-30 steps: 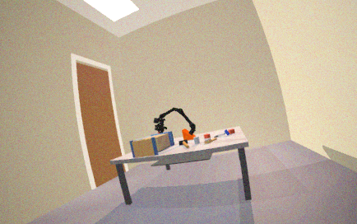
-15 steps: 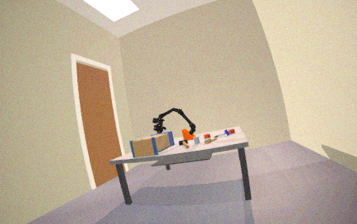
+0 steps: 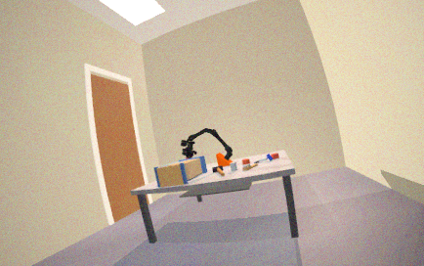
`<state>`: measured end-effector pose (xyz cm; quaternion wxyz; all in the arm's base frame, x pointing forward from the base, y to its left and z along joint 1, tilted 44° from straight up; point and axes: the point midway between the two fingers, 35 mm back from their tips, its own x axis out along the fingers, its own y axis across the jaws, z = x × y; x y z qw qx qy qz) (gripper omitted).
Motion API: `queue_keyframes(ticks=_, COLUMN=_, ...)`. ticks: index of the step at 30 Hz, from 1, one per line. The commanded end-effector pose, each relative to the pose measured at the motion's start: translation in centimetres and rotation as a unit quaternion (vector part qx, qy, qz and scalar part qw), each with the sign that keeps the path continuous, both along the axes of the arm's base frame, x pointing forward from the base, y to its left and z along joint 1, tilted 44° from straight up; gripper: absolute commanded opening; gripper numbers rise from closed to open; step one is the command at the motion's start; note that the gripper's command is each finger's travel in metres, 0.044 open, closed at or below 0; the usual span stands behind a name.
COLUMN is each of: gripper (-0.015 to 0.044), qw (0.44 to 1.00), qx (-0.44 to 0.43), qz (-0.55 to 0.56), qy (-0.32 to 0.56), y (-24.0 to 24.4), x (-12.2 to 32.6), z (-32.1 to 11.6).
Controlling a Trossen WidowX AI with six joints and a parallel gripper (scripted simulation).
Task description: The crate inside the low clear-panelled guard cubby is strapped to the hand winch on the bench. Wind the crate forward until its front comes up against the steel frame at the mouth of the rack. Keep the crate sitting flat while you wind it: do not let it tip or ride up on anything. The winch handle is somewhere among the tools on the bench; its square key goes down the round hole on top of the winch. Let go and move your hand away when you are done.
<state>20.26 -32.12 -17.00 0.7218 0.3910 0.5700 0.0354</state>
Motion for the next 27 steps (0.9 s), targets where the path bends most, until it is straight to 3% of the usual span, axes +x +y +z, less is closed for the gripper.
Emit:
queue_keyframes(ticks=1, gripper=0.0, qw=1.0, qx=0.001, qz=0.009, qy=-0.019, y=0.7, x=2.6, z=0.4)
queue_keyframes(ticks=27, gripper=0.0, qw=1.0, qx=0.003, qz=0.009, qy=-0.02, y=2.5, x=5.9, z=1.9)
